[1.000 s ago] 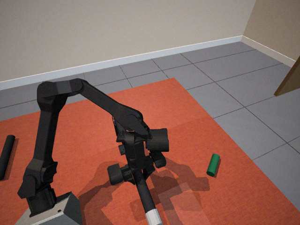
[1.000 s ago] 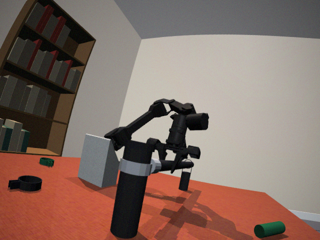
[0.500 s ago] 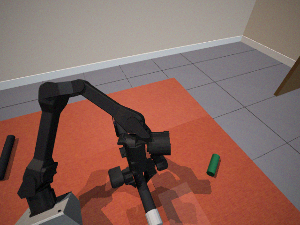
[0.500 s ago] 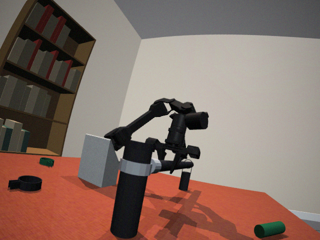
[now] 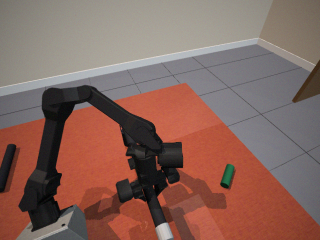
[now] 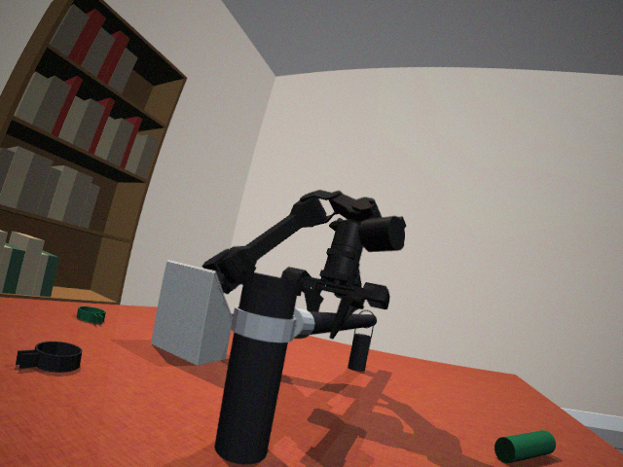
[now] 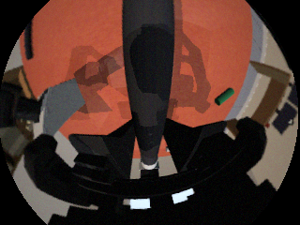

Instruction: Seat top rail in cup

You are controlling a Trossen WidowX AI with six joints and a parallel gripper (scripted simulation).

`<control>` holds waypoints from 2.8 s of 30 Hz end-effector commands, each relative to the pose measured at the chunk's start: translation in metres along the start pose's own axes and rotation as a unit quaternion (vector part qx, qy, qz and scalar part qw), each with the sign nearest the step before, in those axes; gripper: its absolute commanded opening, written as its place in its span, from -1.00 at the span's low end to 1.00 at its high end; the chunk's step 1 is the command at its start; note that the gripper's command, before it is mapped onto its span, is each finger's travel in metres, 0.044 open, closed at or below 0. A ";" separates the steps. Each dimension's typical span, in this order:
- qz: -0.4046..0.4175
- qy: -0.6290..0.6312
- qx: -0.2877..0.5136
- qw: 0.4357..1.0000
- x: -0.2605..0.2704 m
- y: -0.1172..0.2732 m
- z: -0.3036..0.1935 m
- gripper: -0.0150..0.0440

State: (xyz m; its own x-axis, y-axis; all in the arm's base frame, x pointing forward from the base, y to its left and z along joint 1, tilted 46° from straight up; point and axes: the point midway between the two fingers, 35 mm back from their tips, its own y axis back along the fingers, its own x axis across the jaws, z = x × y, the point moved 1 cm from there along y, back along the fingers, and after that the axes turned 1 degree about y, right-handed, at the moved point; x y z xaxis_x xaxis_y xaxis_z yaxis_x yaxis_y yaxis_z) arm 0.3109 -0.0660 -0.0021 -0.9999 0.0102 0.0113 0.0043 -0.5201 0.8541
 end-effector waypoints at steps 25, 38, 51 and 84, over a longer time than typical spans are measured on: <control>-0.001 0.001 -0.001 1.000 0.000 0.000 -0.001 -0.14; -0.001 0.001 -0.001 1.000 -0.001 0.031 0.018 1.00; -0.002 0.004 0.000 1.000 0.001 0.083 0.026 1.00; -0.002 0.004 0.000 1.000 0.003 0.092 0.027 1.00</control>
State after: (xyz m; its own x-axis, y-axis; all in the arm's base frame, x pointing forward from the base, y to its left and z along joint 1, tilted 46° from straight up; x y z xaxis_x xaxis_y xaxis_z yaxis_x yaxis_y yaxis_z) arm 0.3095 -0.0906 0.0898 -0.9999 0.0118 0.0046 -0.0023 -0.5236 0.8520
